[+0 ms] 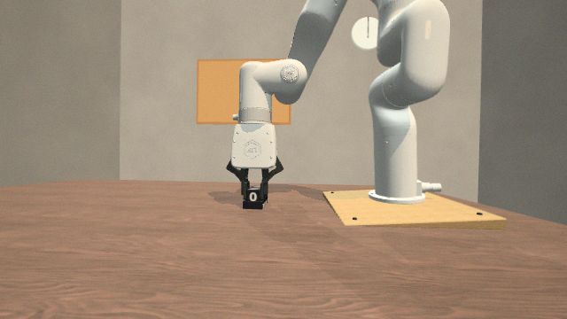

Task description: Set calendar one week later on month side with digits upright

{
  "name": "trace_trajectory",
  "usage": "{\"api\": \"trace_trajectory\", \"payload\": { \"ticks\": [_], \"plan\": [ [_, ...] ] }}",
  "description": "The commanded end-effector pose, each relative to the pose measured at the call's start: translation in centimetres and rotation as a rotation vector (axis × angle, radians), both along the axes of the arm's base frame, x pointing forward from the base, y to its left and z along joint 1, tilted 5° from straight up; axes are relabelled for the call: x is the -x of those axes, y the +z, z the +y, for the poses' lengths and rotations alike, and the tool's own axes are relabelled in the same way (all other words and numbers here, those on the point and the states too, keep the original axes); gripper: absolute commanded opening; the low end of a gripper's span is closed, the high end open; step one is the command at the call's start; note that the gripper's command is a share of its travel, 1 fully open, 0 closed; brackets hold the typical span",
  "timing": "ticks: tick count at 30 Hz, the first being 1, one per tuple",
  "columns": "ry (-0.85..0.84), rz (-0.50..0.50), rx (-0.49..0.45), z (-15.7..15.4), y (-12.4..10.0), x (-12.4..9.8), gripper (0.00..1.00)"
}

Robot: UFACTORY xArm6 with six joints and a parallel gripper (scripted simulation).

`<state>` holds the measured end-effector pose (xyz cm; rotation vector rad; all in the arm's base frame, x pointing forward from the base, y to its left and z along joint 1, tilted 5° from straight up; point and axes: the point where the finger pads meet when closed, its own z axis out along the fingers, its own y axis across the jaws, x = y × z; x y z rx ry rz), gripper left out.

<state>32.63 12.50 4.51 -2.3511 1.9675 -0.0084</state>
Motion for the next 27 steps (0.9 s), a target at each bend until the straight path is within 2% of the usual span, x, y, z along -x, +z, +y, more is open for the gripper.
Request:
{"api": "trace_trajectory", "payload": {
  "ticks": [1, 3, 4, 8, 9, 11, 12, 17, 18, 27],
  "plan": [
    [0.000, -0.003, -0.001, 0.04, 0.10, -0.12, 0.29],
    [0.000, -0.003, -0.001, 0.04, 0.10, -0.12, 0.29],
    [0.000, -0.003, -0.001, 0.04, 0.10, -0.12, 0.33],
    [0.000, -0.003, -0.001, 0.04, 0.10, -0.12, 0.33],
    [0.000, -0.003, -0.001, 0.04, 0.10, -0.12, 0.37],
    [0.000, -0.003, -0.001, 0.04, 0.10, -0.12, 0.37],
    [0.000, -0.003, -0.001, 0.04, 0.10, -0.12, 0.41],
    [0.000, -0.003, -0.001, 0.04, 0.10, -0.12, 0.45],
    [0.000, -0.003, -0.001, 0.04, 0.10, -0.12, 0.49],
    [0.000, -0.003, -0.001, 0.04, 0.10, -0.12, 0.49]
  ]
}}
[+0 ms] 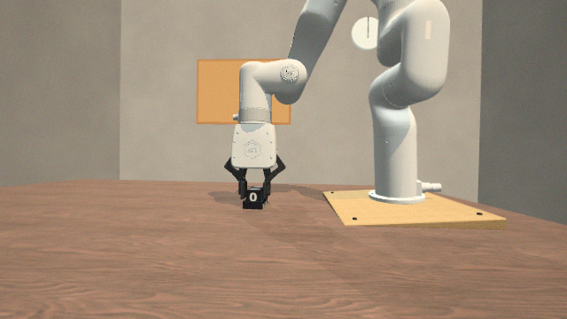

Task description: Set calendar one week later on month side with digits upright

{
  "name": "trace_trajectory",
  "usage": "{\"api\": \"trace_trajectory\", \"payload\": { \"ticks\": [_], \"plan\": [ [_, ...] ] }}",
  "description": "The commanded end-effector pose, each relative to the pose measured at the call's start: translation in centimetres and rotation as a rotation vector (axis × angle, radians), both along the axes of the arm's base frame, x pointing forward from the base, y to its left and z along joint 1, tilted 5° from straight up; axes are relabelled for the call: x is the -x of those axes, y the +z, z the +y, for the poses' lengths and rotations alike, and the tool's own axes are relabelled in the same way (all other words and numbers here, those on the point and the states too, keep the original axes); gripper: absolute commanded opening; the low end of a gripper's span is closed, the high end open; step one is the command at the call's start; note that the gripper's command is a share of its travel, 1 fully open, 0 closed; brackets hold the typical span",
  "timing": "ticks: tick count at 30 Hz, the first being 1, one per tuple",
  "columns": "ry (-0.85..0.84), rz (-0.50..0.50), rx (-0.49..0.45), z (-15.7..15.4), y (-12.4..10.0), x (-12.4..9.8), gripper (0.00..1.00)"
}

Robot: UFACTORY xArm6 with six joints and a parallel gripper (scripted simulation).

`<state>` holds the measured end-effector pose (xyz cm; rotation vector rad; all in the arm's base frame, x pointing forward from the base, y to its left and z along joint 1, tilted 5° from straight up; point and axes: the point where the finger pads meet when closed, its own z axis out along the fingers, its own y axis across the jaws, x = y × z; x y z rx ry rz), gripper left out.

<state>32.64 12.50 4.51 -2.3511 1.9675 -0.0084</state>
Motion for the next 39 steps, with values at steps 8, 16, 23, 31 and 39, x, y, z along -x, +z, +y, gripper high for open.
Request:
{"api": "trace_trajectory", "payload": {
  "ticks": [8, 16, 23, 31, 39],
  "plan": [
    [0.000, -0.003, -0.001, 0.0, 0.9, -0.1, 0.49],
    [0.000, -0.003, -0.001, -0.1, 3.4, 0.1, 0.49],
    [0.000, -0.003, -0.001, -0.4, 7.1, 0.3, 0.49],
    [0.000, -0.003, -0.001, -0.5, 9.0, 0.4, 0.49],
    [0.000, -0.003, -0.001, -0.5, 9.1, 0.4, 1.00]
  ]
}}
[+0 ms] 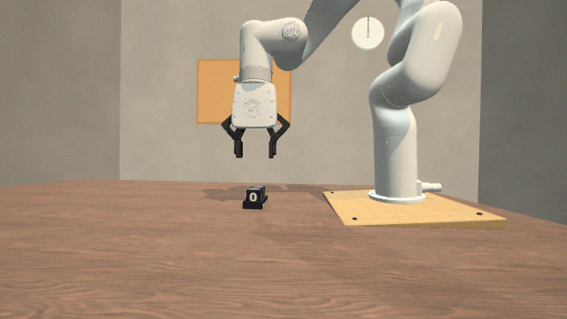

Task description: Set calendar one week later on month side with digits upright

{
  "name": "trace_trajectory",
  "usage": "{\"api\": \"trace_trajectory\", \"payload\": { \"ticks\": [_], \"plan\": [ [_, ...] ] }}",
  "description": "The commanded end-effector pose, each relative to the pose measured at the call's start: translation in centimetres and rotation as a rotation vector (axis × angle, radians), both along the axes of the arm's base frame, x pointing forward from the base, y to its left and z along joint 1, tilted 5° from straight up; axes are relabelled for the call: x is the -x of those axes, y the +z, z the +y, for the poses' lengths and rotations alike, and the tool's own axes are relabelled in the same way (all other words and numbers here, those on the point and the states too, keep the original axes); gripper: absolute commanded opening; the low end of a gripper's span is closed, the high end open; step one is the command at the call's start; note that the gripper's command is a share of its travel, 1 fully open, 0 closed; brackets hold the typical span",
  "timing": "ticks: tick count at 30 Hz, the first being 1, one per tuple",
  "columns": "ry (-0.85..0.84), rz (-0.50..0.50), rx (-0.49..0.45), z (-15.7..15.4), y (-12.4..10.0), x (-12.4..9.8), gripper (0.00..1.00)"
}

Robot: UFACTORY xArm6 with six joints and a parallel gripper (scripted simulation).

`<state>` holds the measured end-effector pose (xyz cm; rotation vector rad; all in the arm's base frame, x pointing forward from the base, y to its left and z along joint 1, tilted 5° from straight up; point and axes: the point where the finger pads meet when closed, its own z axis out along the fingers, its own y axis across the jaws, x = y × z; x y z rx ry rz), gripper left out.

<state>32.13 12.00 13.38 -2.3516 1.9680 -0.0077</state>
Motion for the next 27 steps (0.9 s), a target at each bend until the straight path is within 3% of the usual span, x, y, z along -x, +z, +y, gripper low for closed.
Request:
{"api": "trace_trajectory", "payload": {
  "ticks": [1, 19, 27],
  "plan": [
    [0.000, -0.004, -0.001, 0.0, 0.2, -0.1, 1.00],
    [0.000, -0.004, -0.001, 0.0, 0.3, -0.1, 1.00],
    [0.000, -0.004, -0.001, 0.0, 1.3, -0.1, 1.00]
  ]
}}
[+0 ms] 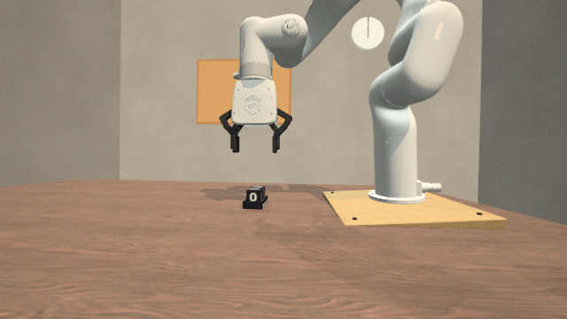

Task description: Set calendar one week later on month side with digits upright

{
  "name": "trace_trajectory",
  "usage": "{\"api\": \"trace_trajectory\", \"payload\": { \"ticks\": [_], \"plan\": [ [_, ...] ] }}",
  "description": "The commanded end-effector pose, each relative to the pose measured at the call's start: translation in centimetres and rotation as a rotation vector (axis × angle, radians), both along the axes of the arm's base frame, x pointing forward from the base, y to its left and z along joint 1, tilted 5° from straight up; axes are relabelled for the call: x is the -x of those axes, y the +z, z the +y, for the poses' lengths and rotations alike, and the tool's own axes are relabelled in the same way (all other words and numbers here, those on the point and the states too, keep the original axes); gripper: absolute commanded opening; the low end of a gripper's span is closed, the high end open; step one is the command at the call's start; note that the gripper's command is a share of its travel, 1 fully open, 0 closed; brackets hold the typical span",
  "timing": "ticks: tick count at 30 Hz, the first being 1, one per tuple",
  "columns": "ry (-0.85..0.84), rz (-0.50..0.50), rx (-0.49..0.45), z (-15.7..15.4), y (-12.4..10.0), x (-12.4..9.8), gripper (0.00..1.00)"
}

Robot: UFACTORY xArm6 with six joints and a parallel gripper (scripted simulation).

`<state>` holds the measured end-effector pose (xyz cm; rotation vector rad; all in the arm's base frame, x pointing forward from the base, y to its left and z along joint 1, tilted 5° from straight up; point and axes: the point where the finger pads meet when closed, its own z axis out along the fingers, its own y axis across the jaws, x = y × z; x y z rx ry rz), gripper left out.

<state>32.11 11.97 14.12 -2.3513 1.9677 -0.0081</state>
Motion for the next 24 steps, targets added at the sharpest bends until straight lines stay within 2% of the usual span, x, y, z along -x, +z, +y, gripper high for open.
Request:
{"api": "trace_trajectory", "payload": {
  "ticks": [1, 14, 24],
  "plan": [
    [0.000, -0.004, -0.001, 0.0, 0.9, -0.1, 1.00],
    [0.000, -0.004, -0.001, -0.3, 5.8, 0.2, 1.00],
    [0.000, -0.004, -0.001, -0.3, 6.4, 0.2, 1.00]
  ]
}}
